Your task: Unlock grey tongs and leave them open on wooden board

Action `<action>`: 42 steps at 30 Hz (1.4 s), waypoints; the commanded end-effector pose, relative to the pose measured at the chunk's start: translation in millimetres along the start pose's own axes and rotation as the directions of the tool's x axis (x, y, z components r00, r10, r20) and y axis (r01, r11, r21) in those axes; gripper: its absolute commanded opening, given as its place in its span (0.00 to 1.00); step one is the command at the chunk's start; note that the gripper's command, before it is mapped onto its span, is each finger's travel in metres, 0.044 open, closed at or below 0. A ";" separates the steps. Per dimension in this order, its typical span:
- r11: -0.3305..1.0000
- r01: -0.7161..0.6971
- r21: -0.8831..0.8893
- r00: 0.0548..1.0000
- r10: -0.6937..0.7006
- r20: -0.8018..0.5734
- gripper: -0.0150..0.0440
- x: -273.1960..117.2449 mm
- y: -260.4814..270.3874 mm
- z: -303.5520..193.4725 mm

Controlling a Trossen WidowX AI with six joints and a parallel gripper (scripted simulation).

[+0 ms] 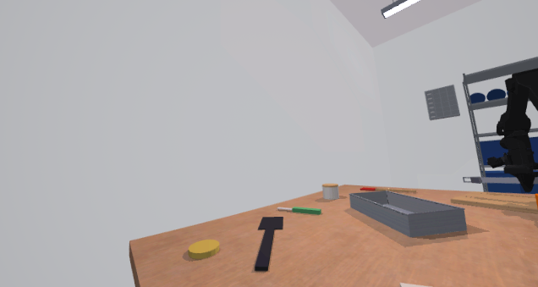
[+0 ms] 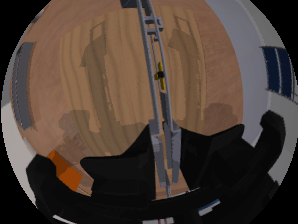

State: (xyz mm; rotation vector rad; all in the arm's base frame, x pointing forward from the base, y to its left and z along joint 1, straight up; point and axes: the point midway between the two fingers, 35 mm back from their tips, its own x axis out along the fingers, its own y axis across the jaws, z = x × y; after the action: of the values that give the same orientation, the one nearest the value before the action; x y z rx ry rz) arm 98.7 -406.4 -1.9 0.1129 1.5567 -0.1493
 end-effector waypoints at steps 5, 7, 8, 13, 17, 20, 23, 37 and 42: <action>1.000 0.000 0.000 1.000 0.000 0.000 0.22 0.0 0.0 0.0; 1.000 0.000 0.000 1.000 0.000 0.000 0.31 0.0 0.0 0.0; 1.000 0.000 0.000 1.000 0.000 0.000 0.36 0.0 0.0 0.0; 1.000 0.000 0.000 1.000 0.000 0.000 0.58 0.0 0.0 0.0; 1.000 0.000 0.000 1.000 0.000 0.000 0.76 0.0 0.0 0.0; 1.000 0.000 0.000 1.000 0.000 0.000 0.89 0.0 0.0 0.0; 1.000 0.000 0.000 1.000 0.000 0.000 1.00 0.0 0.0 0.0; 1.000 -0.005 0.003 1.000 0.005 0.001 1.00 -67.0 107.5 8.1; 1.000 -0.007 0.004 1.000 0.007 0.000 1.00 -81.2 150.2 1.0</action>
State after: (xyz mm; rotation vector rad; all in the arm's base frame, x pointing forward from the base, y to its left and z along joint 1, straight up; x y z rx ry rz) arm 127.3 -281.9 73.9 0.1035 1.5458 -0.1499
